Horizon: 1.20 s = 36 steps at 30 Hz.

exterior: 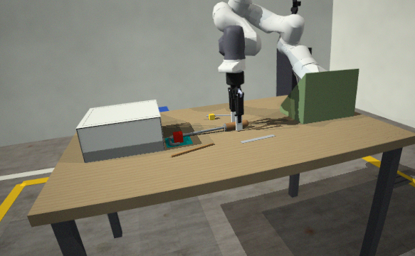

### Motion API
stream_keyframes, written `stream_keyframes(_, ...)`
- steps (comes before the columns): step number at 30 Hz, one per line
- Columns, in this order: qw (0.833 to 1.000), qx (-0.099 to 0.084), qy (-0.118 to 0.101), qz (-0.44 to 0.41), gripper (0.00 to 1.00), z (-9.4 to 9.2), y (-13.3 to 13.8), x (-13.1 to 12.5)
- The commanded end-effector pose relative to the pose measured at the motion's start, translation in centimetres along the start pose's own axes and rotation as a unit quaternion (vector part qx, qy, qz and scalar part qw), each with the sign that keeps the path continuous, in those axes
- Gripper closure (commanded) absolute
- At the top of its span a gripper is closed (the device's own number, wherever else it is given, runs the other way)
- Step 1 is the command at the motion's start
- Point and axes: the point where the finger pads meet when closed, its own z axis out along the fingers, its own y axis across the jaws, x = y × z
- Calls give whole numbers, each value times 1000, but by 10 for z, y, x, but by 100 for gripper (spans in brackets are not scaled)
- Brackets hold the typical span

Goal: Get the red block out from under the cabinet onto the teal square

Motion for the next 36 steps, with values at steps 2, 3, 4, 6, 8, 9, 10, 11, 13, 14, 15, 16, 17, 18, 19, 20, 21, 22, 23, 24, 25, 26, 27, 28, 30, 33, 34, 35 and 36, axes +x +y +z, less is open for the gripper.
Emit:
stream_keyframes(2,1000,1,2,-1,66,-1,0,2)
stream_keyframes(3,1000,1,2,-1,66,-1,0,2)
stream_keyframes(4,1000,1,2,-1,66,-1,0,2)
stream_keyframes(6,1000,1,2,-1,66,-1,0,2)
stream_keyframes(8,1000,1,2,-1,66,-1,0,2)
stream_keyframes(9,1000,1,2,-1,66,-1,0,2)
stream_keyframes(10,1000,1,2,-1,66,-1,0,2)
stream_keyframes(11,1000,1,2,-1,66,-1,0,2)
stream_keyframes(13,1000,1,2,-1,66,-1,0,2)
stream_keyframes(14,1000,1,2,-1,66,-1,0,2)
stream_keyframes(15,1000,1,2,-1,66,-1,0,2)
stream_keyframes(16,1000,1,2,-1,66,-1,0,2)
stream_keyframes(17,1000,1,2,-1,66,-1,0,2)
stream_keyframes(18,1000,1,2,-1,66,-1,0,2)
stream_keyframes(19,1000,1,2,-1,66,-1,0,2)
stream_keyframes(20,1000,1,2,-1,66,-1,0,2)
stream_keyframes(21,1000,1,2,-1,66,-1,0,2)
stream_keyframes(22,1000,1,2,-1,66,-1,0,2)
stream_keyframes(23,1000,1,2,-1,66,-1,0,2)
stream_keyframes(24,1000,1,2,-1,66,-1,0,2)
stream_keyframes(25,1000,1,2,-1,66,-1,0,2)
stream_keyframes(26,1000,1,2,-1,66,-1,0,2)
stream_keyframes(27,1000,1,2,-1,66,-2,0,2)
stream_keyframes(28,1000,1,2,-1,66,-2,0,2)
stream_keyframes(30,1000,1,2,-1,66,-3,0,2)
stream_keyframes(33,1000,1,2,-1,66,-6,0,2)
stream_keyframes(34,1000,1,2,-1,66,-6,0,2)
stream_keyframes(35,1000,1,2,-1,66,-6,0,2)
stream_keyframes(36,1000,1,2,-1,66,-7,0,2)
